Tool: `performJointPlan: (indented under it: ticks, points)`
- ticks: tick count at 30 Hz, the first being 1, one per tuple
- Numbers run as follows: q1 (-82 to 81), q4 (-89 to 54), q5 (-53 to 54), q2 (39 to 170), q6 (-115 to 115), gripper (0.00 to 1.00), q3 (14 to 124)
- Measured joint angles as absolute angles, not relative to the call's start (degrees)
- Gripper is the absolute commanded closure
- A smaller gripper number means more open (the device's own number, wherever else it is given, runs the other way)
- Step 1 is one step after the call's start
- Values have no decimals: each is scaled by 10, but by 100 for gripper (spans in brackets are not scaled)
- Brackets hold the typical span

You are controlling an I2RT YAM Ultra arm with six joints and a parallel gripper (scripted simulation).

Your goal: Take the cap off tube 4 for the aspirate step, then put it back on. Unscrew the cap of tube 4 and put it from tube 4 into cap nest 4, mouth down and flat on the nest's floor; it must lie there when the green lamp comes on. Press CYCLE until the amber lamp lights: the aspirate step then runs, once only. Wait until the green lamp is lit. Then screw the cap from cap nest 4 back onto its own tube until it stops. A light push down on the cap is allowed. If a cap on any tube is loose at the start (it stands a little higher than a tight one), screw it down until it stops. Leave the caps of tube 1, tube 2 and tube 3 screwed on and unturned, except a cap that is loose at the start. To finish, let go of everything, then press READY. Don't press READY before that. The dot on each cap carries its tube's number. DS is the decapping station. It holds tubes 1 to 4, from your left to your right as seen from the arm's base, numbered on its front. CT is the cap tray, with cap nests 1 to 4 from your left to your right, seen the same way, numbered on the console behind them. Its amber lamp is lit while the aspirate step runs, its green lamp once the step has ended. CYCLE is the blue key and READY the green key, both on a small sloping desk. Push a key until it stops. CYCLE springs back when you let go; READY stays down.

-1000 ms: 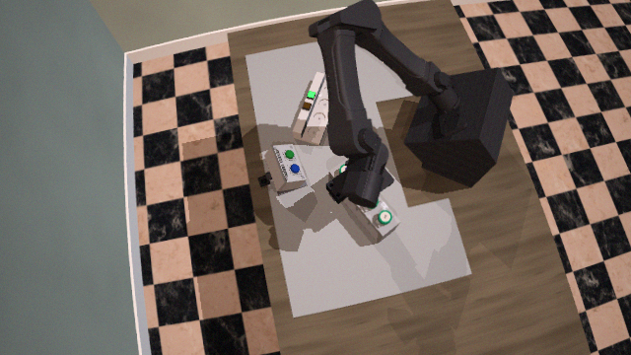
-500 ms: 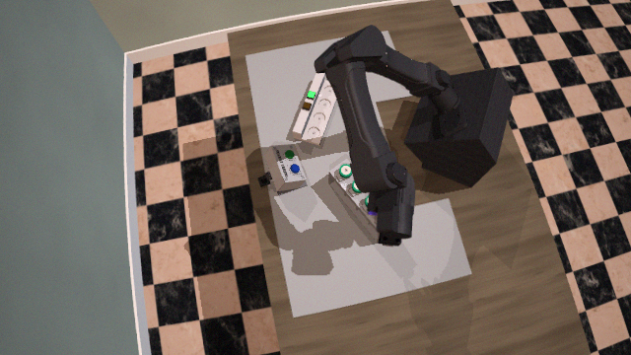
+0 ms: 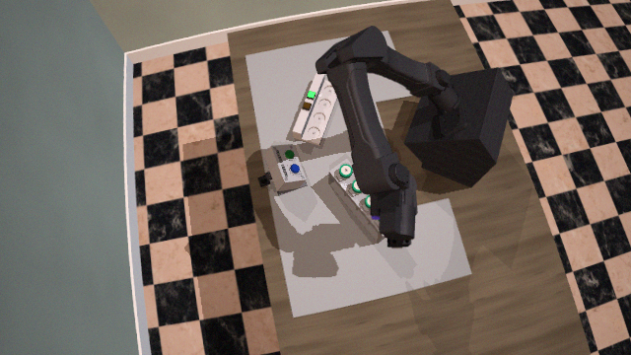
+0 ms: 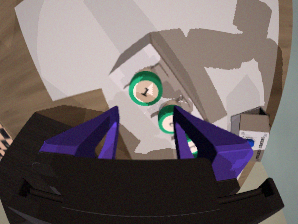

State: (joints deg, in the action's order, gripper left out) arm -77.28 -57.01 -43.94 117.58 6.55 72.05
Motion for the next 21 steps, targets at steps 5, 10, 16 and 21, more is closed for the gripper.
performJointPlan:
  ticks: [5,10,16,21]
  points:
    - [-773,-571,-439,1177,67,51,722]
    - [-771,-568,-440,1181,70,51,723]
    - [-757,-545,-442,1186,84,51,711]
    - [-738,-512,-445,1193,104,51,692]
